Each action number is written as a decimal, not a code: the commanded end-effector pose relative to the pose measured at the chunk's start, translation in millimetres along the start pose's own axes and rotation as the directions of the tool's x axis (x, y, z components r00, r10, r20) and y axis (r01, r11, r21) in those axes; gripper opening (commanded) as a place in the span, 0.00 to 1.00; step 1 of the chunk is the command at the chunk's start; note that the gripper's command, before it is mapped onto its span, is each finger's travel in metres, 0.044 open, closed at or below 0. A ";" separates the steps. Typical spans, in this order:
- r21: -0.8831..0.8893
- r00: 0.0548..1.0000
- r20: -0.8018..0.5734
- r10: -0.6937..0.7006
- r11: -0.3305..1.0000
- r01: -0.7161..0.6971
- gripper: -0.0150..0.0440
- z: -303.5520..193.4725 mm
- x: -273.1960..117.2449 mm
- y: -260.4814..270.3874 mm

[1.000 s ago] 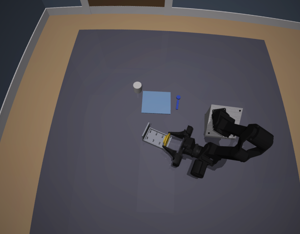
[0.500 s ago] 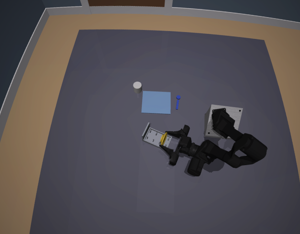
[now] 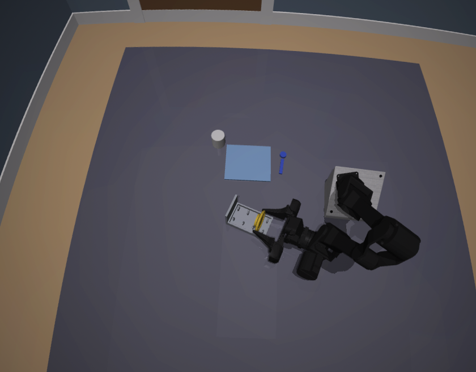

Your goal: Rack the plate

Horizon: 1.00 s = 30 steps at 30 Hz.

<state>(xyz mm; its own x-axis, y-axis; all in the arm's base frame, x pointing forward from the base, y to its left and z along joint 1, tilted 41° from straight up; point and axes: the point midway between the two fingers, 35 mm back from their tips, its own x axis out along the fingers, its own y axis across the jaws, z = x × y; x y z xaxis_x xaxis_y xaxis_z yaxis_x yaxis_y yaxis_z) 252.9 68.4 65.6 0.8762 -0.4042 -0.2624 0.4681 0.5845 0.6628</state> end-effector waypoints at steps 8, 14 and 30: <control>0.000 1.000 0.000 0.000 1.000 0.000 0.65 0.0 0.0 0.0; 0.000 1.000 0.000 0.000 1.000 0.000 0.92 0.0 0.0 0.0; -0.011 1.000 -0.008 -0.016 1.000 0.016 0.93 54.8 1.9 12.8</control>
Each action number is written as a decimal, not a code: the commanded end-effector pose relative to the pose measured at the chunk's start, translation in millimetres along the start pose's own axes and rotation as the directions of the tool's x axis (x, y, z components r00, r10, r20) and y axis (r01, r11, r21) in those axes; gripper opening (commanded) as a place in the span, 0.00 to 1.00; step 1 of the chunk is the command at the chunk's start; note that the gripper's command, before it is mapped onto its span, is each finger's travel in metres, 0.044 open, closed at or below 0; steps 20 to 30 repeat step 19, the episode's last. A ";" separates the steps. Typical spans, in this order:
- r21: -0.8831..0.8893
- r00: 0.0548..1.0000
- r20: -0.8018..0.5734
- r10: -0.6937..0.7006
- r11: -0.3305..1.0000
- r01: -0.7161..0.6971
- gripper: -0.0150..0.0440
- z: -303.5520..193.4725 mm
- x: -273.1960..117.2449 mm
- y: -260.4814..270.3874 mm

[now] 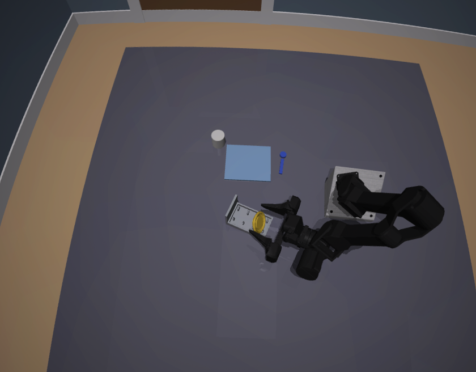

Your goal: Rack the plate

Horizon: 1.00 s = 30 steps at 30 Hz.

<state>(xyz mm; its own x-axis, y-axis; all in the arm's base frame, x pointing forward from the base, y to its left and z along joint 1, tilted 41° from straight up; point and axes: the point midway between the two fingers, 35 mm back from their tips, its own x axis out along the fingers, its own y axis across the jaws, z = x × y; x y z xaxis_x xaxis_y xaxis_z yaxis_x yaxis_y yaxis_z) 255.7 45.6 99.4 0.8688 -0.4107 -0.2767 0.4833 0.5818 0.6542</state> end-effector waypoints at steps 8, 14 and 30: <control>-0.027 1.000 0.010 0.014 1.000 -0.013 0.93 72.8 -6.6 3.6; -0.050 1.000 0.007 0.006 0.999 -0.006 0.93 77.7 -4.5 4.0; -0.193 0.997 -0.029 -0.068 0.979 0.061 0.93 79.1 6.0 -1.3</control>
